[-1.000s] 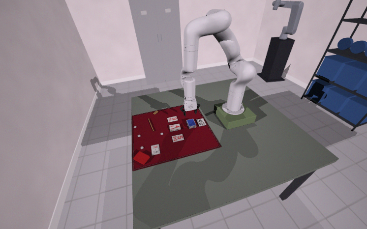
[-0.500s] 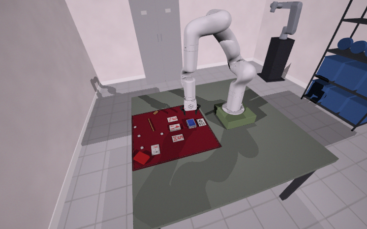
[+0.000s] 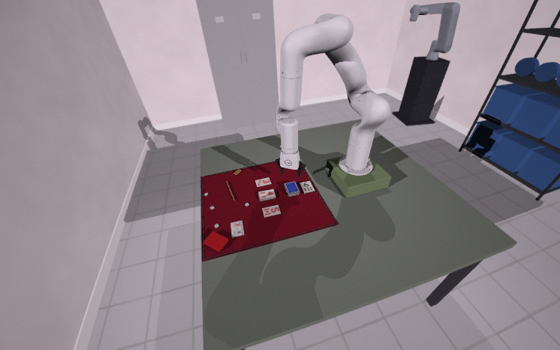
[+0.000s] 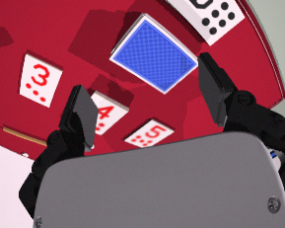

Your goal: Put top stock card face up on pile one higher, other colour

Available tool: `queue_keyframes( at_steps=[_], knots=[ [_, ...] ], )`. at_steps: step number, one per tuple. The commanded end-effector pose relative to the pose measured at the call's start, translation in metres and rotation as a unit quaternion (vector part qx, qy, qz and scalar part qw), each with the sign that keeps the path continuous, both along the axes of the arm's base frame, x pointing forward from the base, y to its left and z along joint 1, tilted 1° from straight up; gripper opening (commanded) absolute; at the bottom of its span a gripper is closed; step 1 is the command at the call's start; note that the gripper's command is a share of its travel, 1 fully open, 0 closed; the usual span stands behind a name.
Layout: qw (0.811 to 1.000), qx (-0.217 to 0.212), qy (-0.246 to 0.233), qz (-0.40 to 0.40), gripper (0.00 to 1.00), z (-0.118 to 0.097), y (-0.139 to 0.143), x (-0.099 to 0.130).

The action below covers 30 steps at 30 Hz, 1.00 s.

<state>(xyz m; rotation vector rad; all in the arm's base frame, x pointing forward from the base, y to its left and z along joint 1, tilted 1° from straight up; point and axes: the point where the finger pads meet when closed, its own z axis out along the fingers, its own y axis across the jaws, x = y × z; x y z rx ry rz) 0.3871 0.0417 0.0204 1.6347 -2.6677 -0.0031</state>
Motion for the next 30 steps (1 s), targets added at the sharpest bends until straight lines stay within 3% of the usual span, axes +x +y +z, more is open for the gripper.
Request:
queue_keyframes(
  at_steps=[1, 3, 9, 17, 20, 21, 26, 27, 30],
  knots=[
    [0.999, -0.001, -0.001, -0.053, 1.0, 0.0004, 0.0001, 0.0008],
    [0.998, -0.001, -0.001, -0.056, 1.0, 0.0004, 0.0001, 0.0008],
    [0.985, -0.002, -0.001, -0.172, 1.0, 0.0005, 0.0001, 0.0008],
    [0.945, -0.003, -0.002, -0.327, 1.0, 0.0006, 0.0, 0.0009],
    [0.942, -0.003, -0.002, -0.336, 1.0, 0.0006, 0.0, 0.0009],
    [0.926, -0.003, -0.002, -0.377, 1.0, 0.0006, 0.0, 0.001],
    [0.889, -0.004, -0.002, -0.458, 1.0, 0.0007, 0.0, 0.001],
    [0.889, -0.004, -0.002, -0.458, 1.0, 0.0007, 0.0, 0.001],
    [0.855, -0.005, -0.002, -0.519, 1.0, 0.0008, 0.0, 0.0011]
  ],
)
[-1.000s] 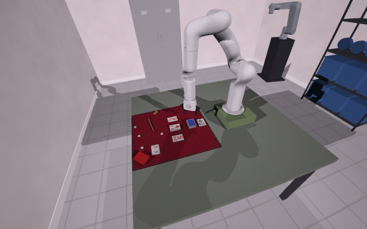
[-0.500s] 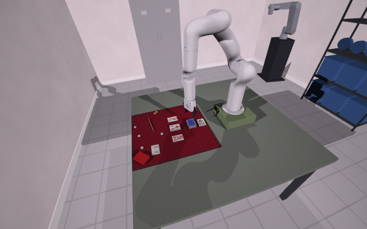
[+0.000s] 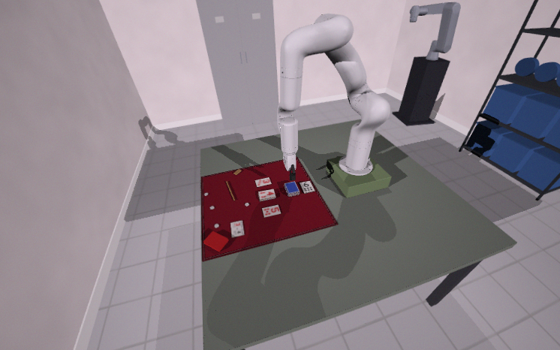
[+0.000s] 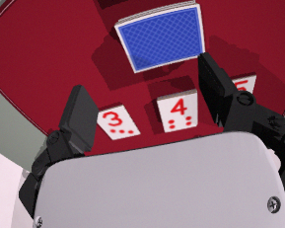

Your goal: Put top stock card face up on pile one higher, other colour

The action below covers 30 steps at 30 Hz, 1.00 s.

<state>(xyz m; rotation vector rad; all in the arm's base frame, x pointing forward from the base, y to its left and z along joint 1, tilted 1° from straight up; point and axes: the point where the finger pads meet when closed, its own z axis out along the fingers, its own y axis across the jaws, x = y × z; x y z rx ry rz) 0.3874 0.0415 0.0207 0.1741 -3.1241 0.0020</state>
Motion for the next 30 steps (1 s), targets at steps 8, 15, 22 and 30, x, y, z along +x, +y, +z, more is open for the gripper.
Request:
queue_keyframes(
  at_steps=[8, 15, 22, 30],
  knots=[
    [0.984, -0.002, -0.001, -0.176, 1.0, 0.0005, 0.0001, 0.0008],
    [0.954, -0.003, -0.001, -0.3, 1.0, 0.0006, 0.0001, 0.0009],
    [0.92, -0.004, -0.001, -0.391, 1.0, 0.0007, 0.0, 0.001],
    [0.86, -0.005, -0.001, -0.51, 1.0, 0.0008, 0.0, 0.0011]
  ],
)
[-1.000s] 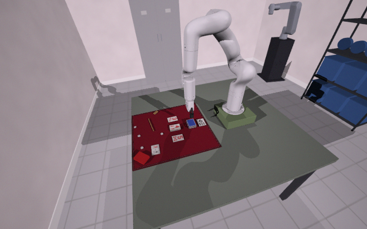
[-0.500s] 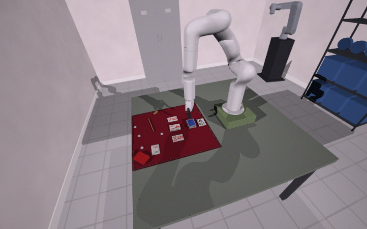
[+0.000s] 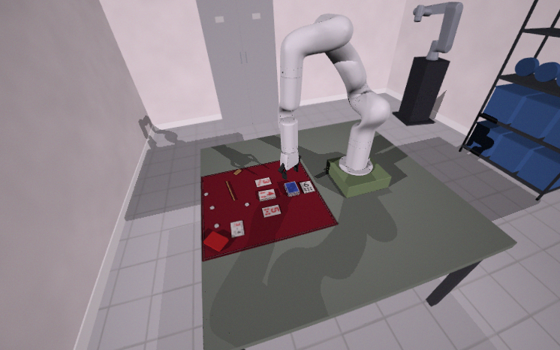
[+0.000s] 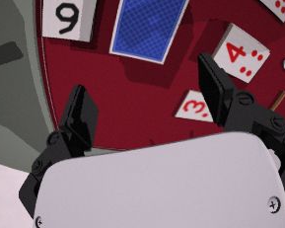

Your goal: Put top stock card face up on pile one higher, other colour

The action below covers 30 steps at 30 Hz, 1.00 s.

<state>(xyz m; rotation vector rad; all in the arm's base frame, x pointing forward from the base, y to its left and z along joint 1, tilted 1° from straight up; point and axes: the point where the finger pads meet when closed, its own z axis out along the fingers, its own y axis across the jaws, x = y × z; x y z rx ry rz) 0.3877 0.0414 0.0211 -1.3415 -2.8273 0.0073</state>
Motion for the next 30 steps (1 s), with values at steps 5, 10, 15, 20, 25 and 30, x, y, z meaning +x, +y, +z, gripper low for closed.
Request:
queue_keyframes(
  at_steps=[5, 10, 15, 20, 25, 30],
  knots=[
    [0.99, -0.001, 0.0, -0.139, 1.0, 0.0005, 0.0001, 0.0008],
    [0.984, -0.002, 0.0, -0.18, 1.0, 0.0006, 0.0001, 0.0008],
    [0.97, -0.002, 0.0, -0.243, 1.0, 0.0006, 0.0001, 0.0009],
    [0.965, -0.003, 0.0, -0.264, 1.0, 0.0006, 0.0001, 0.0009],
    [0.964, -0.003, 0.0, -0.265, 0.86, 0.0006, 0.0001, 0.0009],
    [0.964, -0.003, 0.0, -0.265, 0.86, 0.0005, 0.0001, 0.0009]
  ],
)
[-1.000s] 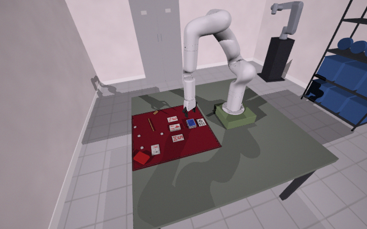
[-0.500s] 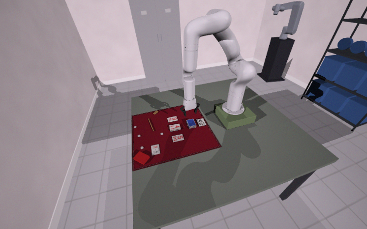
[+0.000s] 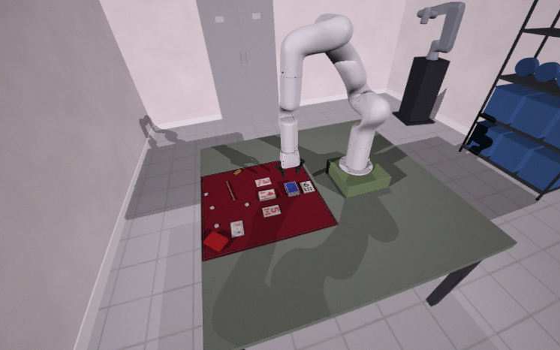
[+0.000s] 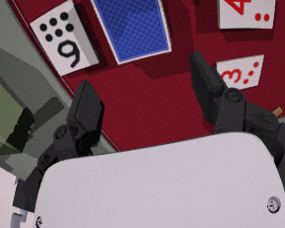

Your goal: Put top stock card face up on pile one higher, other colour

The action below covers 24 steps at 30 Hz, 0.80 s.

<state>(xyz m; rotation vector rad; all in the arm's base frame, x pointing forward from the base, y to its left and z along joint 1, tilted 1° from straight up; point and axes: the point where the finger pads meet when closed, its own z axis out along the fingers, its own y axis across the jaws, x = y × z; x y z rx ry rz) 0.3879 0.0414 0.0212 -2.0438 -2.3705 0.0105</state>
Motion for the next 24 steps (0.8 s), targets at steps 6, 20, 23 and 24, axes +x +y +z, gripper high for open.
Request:
queue_keyframes(
  at_steps=[6, 20, 23, 24],
  knots=[
    [1.0, -0.001, -0.001, 0.0, 0.86, -0.001, 0.0, 0.001],
    [1.0, -0.002, -0.001, 0.0, 0.86, -0.018, 0.0, 0.001],
    [1.0, -0.002, -0.001, 0.0, 0.86, -0.027, 0.0, 0.001],
    [1.0, -0.002, -0.001, 0.0, 0.86, -0.03, 0.0, 0.001]
  ],
)
